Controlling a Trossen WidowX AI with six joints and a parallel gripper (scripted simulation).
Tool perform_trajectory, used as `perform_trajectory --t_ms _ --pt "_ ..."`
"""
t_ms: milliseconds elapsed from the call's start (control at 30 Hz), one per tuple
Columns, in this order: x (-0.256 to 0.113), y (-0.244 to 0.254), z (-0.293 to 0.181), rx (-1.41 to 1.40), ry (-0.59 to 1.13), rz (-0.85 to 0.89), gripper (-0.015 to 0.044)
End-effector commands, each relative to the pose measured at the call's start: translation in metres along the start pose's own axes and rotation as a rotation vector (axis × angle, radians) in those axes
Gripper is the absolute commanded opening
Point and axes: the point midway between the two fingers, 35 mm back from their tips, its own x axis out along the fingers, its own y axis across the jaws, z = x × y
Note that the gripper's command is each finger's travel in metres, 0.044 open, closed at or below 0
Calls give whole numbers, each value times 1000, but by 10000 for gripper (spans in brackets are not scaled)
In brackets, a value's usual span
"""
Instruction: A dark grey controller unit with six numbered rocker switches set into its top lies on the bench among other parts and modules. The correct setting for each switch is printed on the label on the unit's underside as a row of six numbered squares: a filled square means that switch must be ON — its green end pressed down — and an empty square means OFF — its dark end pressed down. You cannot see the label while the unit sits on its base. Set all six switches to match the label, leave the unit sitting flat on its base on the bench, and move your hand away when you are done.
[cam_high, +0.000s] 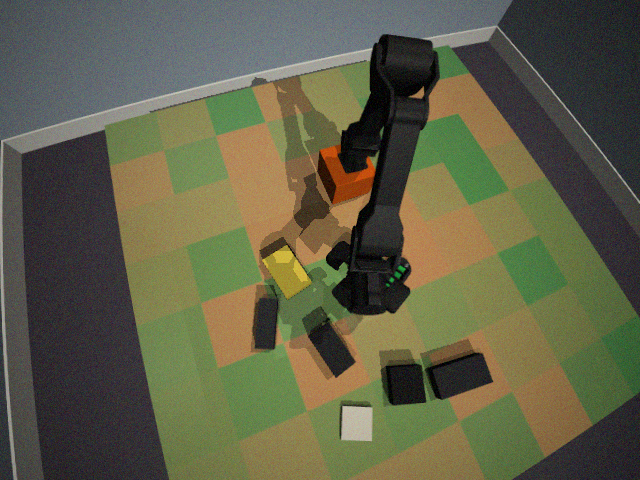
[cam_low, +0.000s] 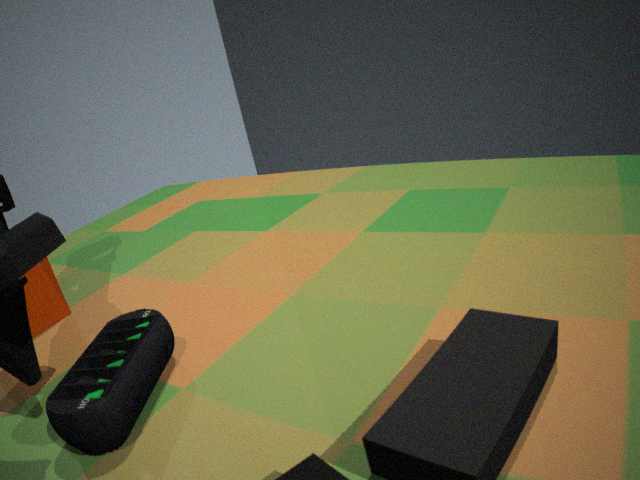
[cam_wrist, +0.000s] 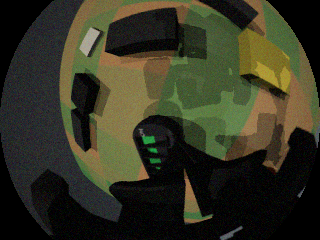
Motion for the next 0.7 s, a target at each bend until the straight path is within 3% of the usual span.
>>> perform_trajectory --t_ms 0,667 --pt "-1 -15 -3 -42 -19 35 0" --pt "24 -22 -1 -44 -19 35 0"
